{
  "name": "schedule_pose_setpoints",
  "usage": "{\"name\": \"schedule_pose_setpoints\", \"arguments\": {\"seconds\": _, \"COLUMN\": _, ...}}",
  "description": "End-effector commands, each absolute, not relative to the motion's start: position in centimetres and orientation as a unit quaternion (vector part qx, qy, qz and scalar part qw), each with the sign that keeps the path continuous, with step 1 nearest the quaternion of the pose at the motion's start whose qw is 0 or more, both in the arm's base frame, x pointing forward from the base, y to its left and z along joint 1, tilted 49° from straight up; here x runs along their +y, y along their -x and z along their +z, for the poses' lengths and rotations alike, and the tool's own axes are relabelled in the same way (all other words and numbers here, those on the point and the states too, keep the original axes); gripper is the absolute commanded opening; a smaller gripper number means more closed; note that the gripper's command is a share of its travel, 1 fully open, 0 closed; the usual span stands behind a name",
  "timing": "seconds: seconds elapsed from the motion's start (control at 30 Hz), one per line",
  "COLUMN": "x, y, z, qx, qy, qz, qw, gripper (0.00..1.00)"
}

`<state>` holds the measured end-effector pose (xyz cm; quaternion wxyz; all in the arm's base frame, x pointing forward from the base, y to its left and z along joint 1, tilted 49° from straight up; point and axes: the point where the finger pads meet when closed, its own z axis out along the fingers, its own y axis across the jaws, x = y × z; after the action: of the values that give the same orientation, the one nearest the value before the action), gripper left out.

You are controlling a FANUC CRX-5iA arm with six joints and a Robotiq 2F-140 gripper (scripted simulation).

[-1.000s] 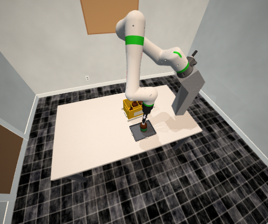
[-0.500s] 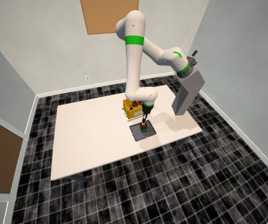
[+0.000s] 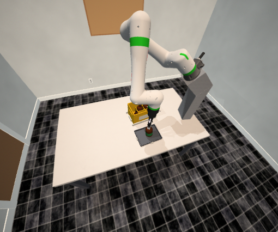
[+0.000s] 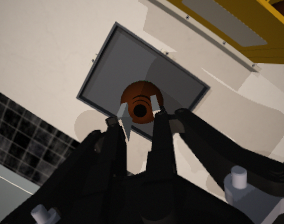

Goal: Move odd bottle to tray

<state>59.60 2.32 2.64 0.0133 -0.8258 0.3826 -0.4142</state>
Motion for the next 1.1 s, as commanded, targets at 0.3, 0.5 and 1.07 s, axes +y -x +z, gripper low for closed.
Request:
{"name": "schedule_pose_setpoints", "arguments": {"seconds": 0.3, "x": 2.32, "y": -59.7, "z": 2.62, "qx": 0.383, "qy": 0.826, "qz": -0.414, "qw": 0.014, "gripper": 0.1}}
{"name": "schedule_pose_setpoints", "arguments": {"seconds": 0.5, "x": 2.28, "y": -59.79, "z": 2.54, "qx": 0.383, "qy": 0.826, "qz": -0.414, "qw": 0.014, "gripper": 0.1}}
{"name": "schedule_pose_setpoints", "arguments": {"seconds": 1.07, "x": 2.09, "y": -60.24, "z": 2.12, "qx": 0.383, "qy": 0.826, "qz": -0.414, "qw": 0.014, "gripper": 0.1}}
